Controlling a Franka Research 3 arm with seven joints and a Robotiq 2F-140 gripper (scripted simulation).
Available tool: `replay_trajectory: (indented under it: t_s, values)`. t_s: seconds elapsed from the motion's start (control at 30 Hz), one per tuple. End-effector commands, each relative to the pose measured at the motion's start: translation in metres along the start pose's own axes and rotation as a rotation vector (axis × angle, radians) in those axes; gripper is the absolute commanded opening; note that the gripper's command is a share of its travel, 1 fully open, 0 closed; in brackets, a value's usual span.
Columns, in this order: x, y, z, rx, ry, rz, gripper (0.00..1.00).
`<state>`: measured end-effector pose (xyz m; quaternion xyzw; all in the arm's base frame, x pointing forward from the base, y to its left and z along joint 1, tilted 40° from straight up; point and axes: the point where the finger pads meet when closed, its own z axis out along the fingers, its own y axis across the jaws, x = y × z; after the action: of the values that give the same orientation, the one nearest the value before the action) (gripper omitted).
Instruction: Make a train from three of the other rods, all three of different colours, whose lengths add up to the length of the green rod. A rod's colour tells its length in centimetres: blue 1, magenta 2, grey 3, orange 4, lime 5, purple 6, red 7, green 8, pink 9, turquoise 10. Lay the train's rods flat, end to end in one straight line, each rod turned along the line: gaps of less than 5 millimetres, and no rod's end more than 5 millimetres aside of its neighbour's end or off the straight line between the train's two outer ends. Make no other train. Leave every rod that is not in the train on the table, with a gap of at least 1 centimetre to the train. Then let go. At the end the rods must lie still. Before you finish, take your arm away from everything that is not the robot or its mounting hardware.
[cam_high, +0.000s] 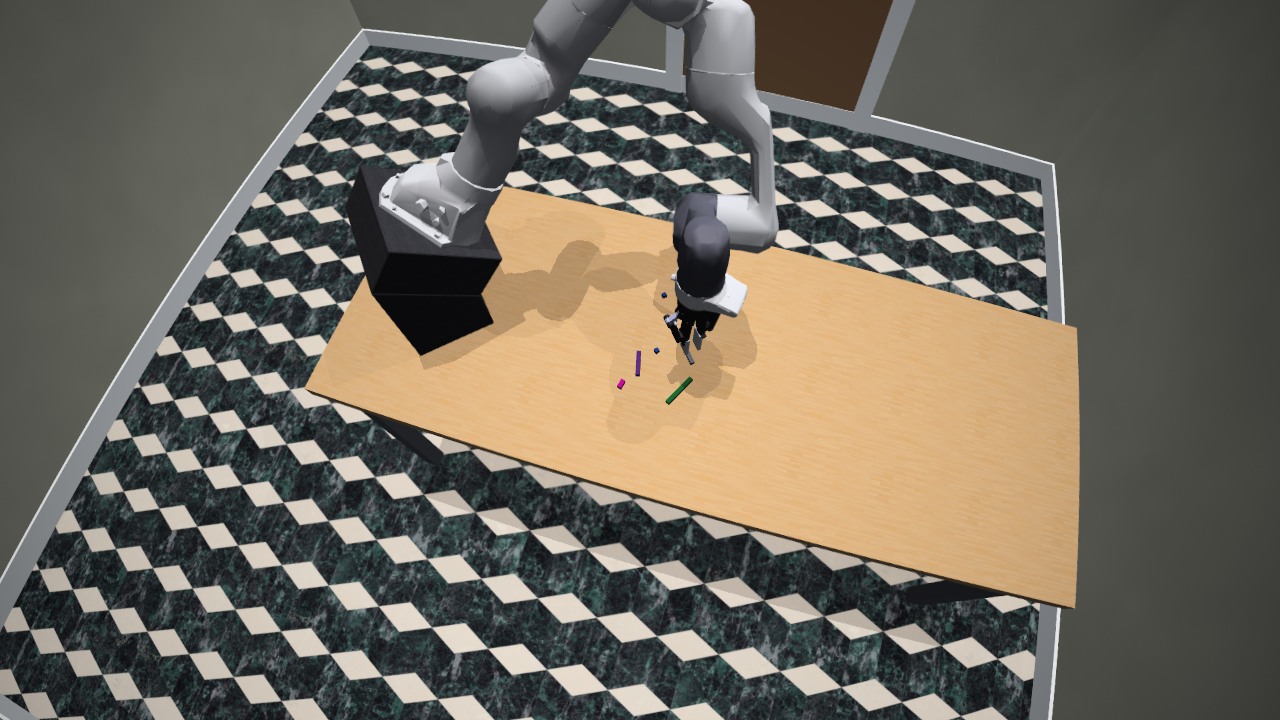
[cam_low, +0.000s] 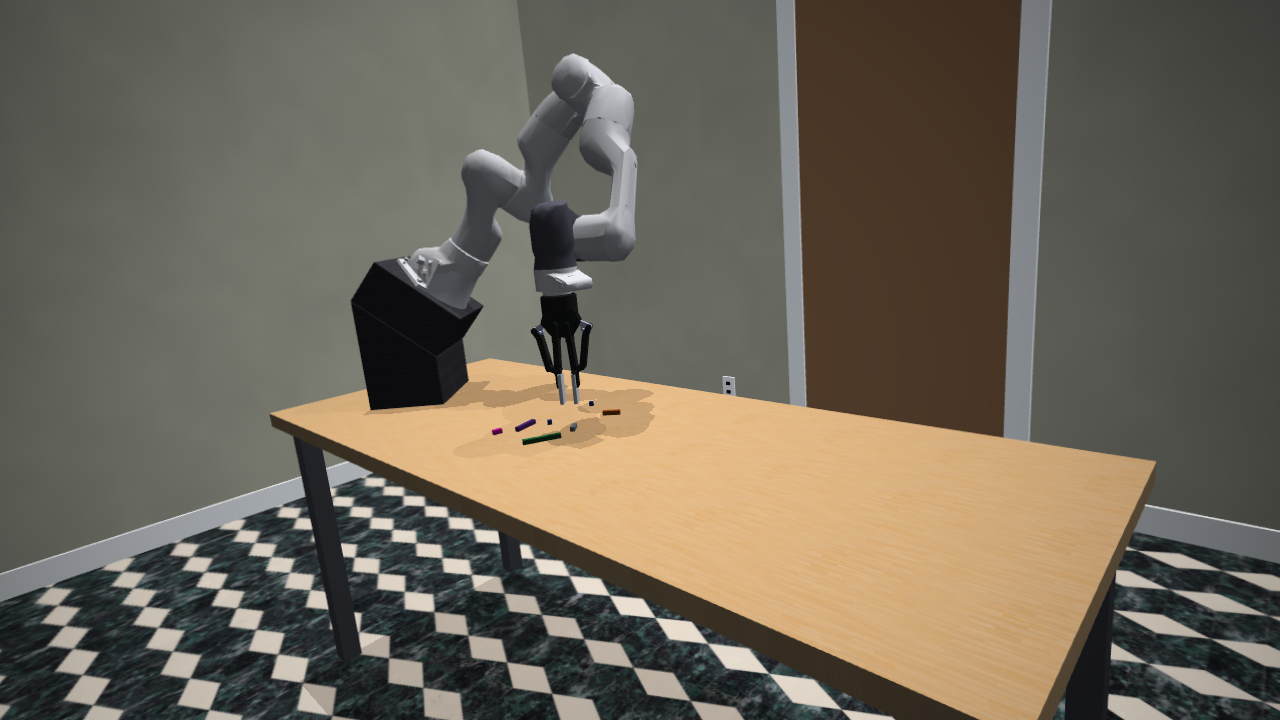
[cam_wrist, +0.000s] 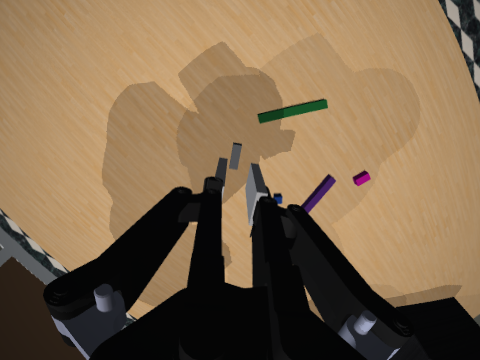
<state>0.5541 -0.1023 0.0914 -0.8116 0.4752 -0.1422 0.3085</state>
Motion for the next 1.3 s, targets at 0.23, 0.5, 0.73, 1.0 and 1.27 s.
replay_trajectory:
  t_s: [0.23, 0.5, 0.73, 1.0, 1.27]
  values:
    - [0.001, -0.002, 0.013, 0.001, 0.005, -0.01, 0.15]
    - [0.001, -0.002, 0.025, 0.001, 0.005, -0.01, 0.15]
    - [0.001, -0.002, 0.032, 0.001, 0.005, -0.01, 0.15]
    - [0.001, -0.002, 0.04, 0.001, 0.005, -0.01, 0.15]
    - [0.001, -0.002, 0.042, 0.001, 0.005, -0.01, 0.15]
